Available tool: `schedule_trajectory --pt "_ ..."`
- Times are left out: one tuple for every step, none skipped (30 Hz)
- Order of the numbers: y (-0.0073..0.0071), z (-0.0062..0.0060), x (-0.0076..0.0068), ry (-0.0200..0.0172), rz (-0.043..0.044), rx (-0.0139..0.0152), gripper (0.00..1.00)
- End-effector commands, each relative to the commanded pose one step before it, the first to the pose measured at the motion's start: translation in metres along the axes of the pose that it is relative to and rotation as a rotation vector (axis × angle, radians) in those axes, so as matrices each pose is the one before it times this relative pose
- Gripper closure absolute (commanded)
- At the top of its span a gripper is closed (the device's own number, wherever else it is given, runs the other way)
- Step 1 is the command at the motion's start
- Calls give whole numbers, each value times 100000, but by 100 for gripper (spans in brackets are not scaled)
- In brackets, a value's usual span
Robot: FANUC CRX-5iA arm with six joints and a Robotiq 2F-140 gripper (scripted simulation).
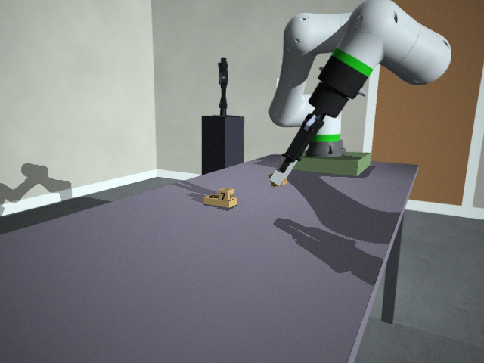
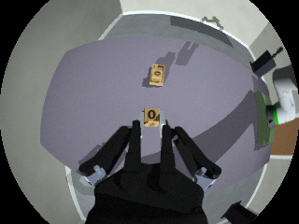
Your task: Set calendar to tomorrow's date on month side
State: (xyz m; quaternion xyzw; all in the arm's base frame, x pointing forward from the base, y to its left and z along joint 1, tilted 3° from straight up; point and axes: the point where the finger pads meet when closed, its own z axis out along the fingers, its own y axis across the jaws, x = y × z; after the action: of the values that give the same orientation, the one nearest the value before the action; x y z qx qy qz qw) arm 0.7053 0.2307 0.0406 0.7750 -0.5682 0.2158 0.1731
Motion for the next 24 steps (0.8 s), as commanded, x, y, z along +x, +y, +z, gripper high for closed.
schedule_trajectory --pt "53 140 109 -4787 -37 -407 75" --pt "26 61 48 -2903 -22 -166 75" --pt "15 34 46 -3243 -18 -90 75" --pt "-1 -3 38 -3357 -14 13 75" --pt "-17 -39 27 -3232 -9 115 75" --pt "-28 -65 16 -2883 -7 188 75" --pt "-33 -74 6 -2352 -5 213 75" --pt "0 0 0 0 0 0 75" --pt "0 0 0 0 0 0 75" --pt "-30 -65 0 -1705 -3 188 75" --pt "-17 -47 90 -845 -2 104 75" --pt "0 -28 215 0 0 0 75" --pt "0 -5 35 0 0 0 75" --pt "2 3 2 -72 1 -10 75" --pt "11 21 12 -443 9 -61 75" --pt "25 46 27 -1037 19 -135 75" --pt "36 68 42 -1716 27 -198 75" --pt "40 75 52 -2366 29 -221 75" --pt "34 64 54 -2897 22 -188 75" --pt "19 36 49 -3242 5 -104 75" --pt "-2 -2 37 -3361 -18 10 75" --pt "-23 -40 22 -3240 -42 123 75" --pt "-38 -67 8 -2894 -59 203 75" --pt "-44 -77 -2 -2363 -64 232 75"
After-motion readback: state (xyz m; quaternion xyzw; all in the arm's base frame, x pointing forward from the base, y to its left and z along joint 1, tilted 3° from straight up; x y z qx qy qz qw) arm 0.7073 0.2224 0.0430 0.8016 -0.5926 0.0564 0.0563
